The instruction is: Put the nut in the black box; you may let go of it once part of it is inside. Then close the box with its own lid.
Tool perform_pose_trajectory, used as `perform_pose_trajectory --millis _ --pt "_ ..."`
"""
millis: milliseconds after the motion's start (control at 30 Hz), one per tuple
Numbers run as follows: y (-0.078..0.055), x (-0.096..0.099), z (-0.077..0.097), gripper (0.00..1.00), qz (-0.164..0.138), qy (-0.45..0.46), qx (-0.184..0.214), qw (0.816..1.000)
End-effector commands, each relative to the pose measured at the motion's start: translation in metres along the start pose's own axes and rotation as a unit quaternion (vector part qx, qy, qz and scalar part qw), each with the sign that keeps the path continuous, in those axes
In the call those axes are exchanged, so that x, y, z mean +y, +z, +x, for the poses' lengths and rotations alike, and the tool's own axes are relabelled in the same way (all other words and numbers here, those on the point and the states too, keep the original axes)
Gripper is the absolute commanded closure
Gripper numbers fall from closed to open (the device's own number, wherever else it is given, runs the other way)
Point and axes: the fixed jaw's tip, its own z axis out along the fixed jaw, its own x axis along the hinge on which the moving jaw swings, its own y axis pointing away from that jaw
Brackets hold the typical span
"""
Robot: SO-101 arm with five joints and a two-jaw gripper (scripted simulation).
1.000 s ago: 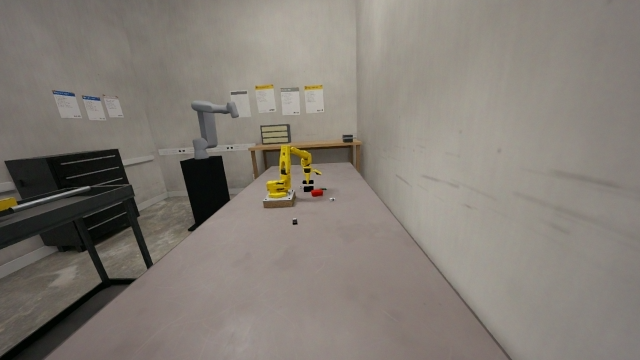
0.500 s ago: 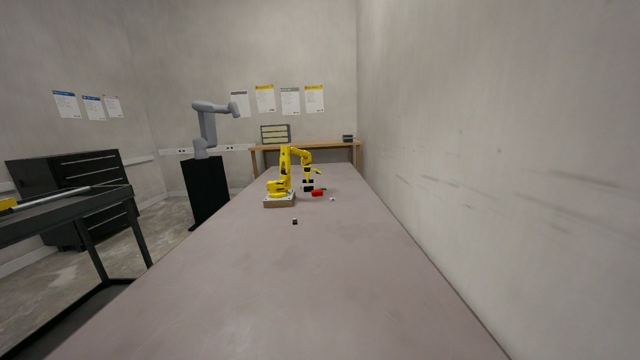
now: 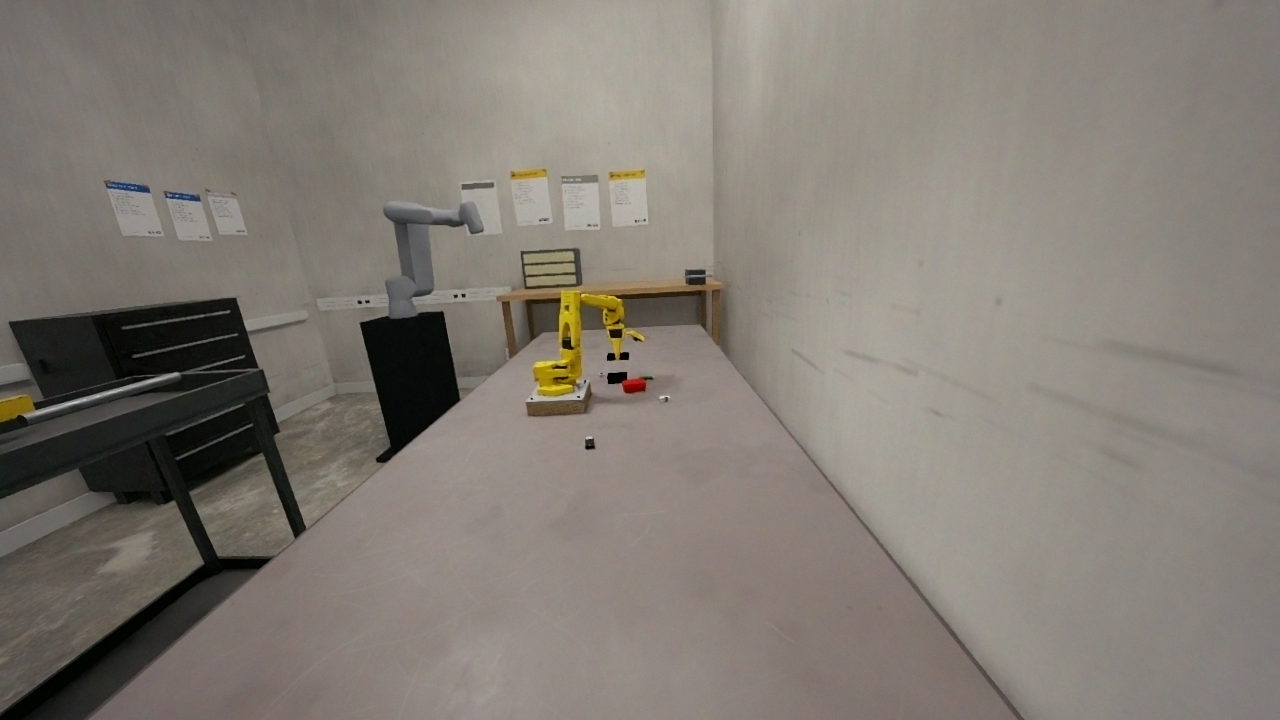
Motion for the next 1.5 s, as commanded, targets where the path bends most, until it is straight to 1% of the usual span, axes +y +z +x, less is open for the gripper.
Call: perform_pose_trajectory --millis 0,533,900,1467 --pt "0.0009 0.0011 0.0016 0.80 0.005 0.000 0.005 1.000" --pt "0.0011 0.0010 0.0017 0.80 0.005 0.000 0.005 1.000" --pt "0.0077 -0.0016 0.0041 0.80 0.005 0.000 0.005 1.000" --pt "0.0079 -0.0016 0.0041 0.80 0.005 0.000 0.005 1.000"
